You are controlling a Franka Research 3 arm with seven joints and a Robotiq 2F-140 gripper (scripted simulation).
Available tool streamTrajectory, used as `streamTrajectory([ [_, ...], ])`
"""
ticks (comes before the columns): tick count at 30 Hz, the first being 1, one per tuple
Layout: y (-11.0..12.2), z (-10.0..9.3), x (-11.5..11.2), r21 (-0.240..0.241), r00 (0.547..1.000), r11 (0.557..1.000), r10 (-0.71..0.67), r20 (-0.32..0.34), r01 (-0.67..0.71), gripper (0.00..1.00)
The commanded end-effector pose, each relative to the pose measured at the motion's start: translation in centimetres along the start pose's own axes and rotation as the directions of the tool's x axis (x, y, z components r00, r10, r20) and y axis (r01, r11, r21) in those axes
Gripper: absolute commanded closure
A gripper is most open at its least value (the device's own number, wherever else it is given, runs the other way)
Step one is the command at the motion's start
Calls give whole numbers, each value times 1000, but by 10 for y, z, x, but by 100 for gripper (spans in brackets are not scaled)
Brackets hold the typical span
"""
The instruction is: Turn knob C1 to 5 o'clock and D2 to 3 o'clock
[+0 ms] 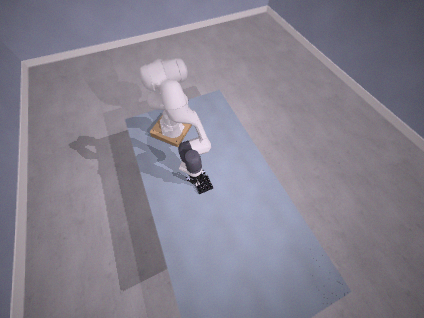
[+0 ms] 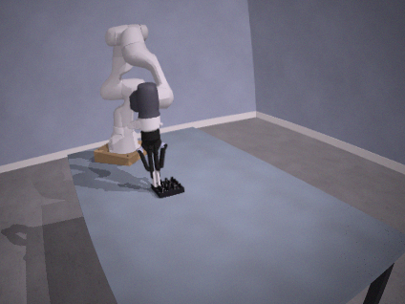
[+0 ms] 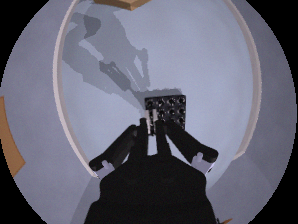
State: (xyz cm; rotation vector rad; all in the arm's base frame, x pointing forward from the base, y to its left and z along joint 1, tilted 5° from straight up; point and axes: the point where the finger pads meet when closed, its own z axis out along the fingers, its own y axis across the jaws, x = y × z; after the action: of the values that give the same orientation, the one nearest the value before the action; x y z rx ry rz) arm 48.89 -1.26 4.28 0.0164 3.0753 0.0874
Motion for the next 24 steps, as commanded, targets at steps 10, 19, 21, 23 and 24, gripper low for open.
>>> streamTrajectory([
  [10, 0, 0, -1, 3, 1000, 1000, 23, 0, -23, 88],
  [19, 0, 0, -1, 3, 1000, 1000, 23, 0, -23, 88],
  [21, 0, 0, -1, 3, 1000, 1000, 23, 0, -23, 88],
  [23, 0, 0, -1, 3, 1000, 1000, 23, 0, -23, 88],
  [24, 0, 0, -1, 3, 1000, 1000, 23, 0, -23, 88],
])
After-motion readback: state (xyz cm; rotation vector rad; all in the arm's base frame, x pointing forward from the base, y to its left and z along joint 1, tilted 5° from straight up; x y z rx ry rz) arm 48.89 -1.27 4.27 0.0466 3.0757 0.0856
